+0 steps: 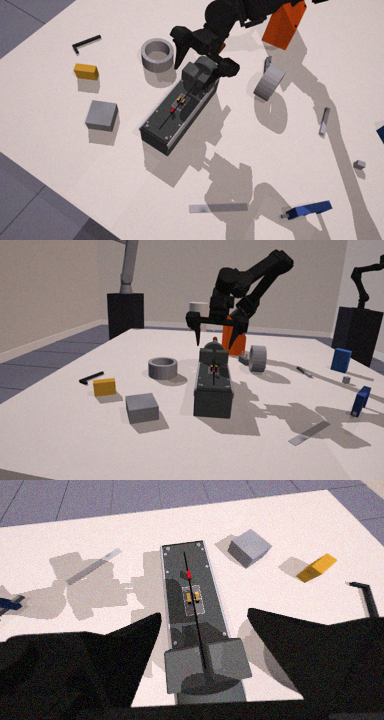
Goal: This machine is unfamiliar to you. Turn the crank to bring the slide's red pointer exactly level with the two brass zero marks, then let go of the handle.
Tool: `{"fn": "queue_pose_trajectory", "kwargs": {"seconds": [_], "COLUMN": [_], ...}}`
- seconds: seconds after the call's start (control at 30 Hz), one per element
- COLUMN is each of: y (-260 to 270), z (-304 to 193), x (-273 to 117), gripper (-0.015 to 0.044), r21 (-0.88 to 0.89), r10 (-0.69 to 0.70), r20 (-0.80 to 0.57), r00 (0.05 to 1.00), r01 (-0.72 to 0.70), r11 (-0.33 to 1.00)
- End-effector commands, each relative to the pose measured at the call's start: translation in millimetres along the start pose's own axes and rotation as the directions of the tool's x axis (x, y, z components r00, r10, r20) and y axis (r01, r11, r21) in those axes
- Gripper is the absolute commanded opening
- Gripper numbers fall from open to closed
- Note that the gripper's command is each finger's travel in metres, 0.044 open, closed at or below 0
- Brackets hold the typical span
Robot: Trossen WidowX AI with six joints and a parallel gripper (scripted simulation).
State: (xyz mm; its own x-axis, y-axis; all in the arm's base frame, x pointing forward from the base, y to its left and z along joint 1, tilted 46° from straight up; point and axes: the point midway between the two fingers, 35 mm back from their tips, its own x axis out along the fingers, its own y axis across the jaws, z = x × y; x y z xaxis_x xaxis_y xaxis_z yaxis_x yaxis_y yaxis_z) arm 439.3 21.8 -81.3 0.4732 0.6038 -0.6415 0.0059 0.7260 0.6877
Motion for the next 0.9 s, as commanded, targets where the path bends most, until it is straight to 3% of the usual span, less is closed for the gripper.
{"fn": "queue_pose_trajectory", "kwargs": {"seconds": [0.0,0.17,0.3,0.87], "y": [-2,-2,-2,-15], "z": [9,37,40,-27], "x": [-9,-45,-51,-106], "gripper": [0.044,0.044,0.044,0.044], "r21": [0.004,-0.002,-0.003,-0.053], "r10": [-0.005,-0.003,-0.002,0.056], "r20": [0.001,0.001,0.001,0.056], "r00": [1.0,1.0,1.0,0.997], "r01": [0.005,0.003,0.002,-0.053], "r11": [1.0,1.0,1.0,0.997]}}
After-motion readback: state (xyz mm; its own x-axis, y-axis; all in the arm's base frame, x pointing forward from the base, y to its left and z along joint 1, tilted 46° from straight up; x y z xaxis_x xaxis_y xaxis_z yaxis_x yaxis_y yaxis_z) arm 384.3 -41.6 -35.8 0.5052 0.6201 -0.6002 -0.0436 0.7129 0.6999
